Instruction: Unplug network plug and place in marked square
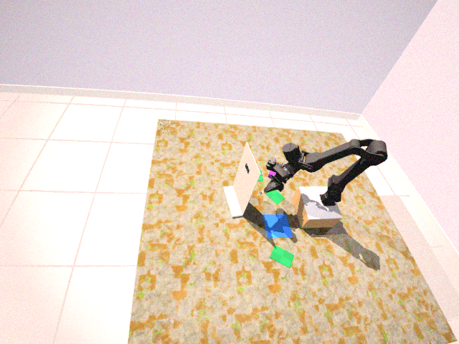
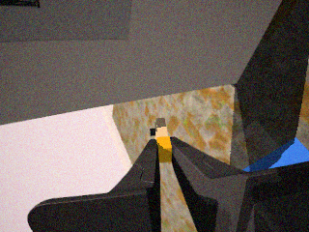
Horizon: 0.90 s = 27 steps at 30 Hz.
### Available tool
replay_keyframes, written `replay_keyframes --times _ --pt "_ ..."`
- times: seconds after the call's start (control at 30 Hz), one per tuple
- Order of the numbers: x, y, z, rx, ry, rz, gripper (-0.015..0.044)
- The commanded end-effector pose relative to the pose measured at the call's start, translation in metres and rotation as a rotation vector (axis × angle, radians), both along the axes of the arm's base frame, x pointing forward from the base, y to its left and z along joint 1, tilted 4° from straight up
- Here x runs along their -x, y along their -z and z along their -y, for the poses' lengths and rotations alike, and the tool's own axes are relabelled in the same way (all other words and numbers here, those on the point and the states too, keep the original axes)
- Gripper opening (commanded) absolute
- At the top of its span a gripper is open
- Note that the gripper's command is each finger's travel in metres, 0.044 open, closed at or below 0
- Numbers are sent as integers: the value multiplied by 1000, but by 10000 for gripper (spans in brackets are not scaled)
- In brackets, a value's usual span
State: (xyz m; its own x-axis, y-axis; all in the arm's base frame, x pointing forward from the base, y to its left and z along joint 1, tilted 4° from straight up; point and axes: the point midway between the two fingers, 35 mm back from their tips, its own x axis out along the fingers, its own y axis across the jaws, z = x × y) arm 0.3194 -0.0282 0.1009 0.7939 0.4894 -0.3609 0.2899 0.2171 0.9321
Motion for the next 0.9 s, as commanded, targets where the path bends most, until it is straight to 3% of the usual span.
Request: replay_keyframes --times 0.0,0.87 --pt "3 13 -12 53 -51 -52 0" --pt "72 74 -84 385 -547 -343 0"
